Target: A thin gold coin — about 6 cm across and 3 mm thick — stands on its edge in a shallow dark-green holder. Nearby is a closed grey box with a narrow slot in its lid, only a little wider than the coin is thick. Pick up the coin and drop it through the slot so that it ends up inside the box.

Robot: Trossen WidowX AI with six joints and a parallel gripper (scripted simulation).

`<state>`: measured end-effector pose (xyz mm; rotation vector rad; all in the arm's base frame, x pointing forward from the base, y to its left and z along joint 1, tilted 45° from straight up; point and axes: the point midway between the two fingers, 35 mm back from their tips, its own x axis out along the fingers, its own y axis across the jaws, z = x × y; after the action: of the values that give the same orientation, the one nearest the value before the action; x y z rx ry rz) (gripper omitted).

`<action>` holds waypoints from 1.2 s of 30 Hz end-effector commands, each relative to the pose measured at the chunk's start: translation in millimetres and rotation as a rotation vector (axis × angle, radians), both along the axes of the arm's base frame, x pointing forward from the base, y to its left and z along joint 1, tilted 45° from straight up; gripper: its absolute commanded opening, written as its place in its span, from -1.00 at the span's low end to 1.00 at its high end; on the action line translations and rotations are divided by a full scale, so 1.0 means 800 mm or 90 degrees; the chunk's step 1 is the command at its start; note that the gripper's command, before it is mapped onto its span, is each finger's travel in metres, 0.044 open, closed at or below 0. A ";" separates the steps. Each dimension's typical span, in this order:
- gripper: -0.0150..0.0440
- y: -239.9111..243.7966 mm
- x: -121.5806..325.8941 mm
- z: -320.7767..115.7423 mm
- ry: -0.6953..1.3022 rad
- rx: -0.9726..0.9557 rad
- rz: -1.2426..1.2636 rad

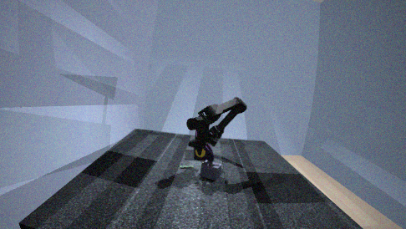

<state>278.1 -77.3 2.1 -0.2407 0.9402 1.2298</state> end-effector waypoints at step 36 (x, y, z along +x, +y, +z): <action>-0.49 0.055 0.043 0.051 -0.003 0.009 0.004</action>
<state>313.1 -32.7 44.2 -0.2355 0.9265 1.2388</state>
